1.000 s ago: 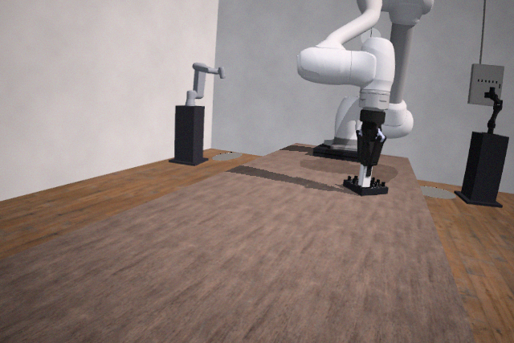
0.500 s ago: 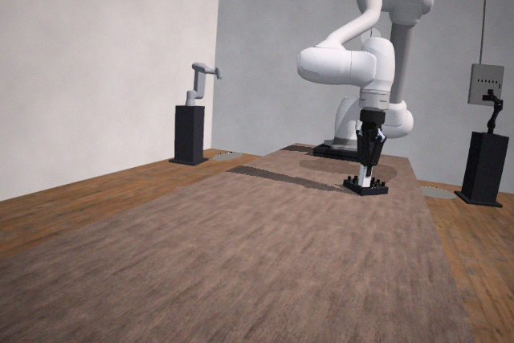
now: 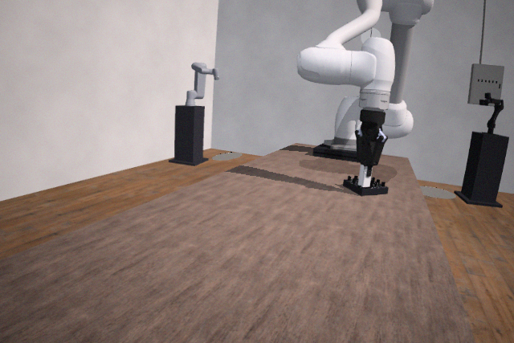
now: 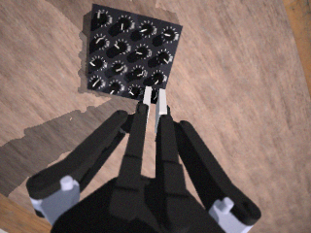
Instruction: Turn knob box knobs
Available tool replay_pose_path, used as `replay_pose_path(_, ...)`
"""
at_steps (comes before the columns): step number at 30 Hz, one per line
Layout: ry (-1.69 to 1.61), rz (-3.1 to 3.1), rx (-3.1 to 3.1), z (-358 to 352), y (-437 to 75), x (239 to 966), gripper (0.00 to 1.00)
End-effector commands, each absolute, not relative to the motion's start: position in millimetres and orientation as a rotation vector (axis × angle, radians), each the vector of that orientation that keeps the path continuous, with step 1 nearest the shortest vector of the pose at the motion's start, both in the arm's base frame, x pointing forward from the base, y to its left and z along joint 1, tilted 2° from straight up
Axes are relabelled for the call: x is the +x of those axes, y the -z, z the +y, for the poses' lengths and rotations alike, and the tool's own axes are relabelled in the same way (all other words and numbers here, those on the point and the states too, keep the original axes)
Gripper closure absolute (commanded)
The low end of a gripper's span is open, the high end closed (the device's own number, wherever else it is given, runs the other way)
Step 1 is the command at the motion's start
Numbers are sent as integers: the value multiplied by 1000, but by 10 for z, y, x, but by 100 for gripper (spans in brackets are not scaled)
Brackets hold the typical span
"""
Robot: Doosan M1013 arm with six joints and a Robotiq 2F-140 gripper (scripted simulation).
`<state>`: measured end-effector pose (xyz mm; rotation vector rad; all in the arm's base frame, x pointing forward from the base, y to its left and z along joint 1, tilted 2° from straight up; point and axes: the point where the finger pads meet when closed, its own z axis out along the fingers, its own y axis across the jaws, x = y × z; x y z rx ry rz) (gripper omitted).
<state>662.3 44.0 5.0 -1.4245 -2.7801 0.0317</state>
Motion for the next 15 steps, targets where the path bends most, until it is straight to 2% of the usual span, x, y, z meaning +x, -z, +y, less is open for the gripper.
replay_pose_path(1, -30, -2810, -1363, 440, -51, 6623, 95)
replay_pose_path(15, -27, -2935, -1062, 440, -51, 6623, 95)
